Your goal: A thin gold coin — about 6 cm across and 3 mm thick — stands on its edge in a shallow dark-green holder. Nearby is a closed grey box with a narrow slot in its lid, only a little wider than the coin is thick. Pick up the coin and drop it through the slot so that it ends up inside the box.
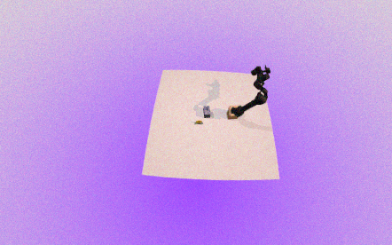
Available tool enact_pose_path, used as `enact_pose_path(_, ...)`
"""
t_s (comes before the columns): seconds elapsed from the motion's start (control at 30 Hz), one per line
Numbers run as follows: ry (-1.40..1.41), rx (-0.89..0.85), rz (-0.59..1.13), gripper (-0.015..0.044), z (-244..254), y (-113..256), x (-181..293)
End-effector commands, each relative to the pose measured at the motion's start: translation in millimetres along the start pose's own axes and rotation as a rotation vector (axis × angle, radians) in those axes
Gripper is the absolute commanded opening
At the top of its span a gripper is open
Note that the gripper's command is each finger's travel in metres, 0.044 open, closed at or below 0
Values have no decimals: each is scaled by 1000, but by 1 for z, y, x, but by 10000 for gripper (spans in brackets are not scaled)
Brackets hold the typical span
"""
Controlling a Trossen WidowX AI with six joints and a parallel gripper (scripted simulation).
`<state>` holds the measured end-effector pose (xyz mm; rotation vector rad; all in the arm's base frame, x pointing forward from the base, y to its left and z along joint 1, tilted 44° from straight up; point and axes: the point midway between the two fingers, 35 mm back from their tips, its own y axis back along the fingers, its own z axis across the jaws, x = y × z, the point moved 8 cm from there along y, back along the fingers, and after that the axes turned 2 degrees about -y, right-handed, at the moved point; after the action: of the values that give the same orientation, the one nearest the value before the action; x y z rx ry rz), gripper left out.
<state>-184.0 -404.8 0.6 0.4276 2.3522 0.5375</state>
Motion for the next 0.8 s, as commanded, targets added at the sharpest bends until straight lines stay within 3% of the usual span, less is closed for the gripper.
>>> enact_pose_path(0.0,0,-6,-3,374,1,0,-2)
enact_pose_path(0.27,28,-292,-136,164,62,-7,-99)
enact_pose_path(0.63,121,-682,-238,161,161,36,-213)
enact_pose_path(0.77,181,-824,-276,161,202,67,-251)
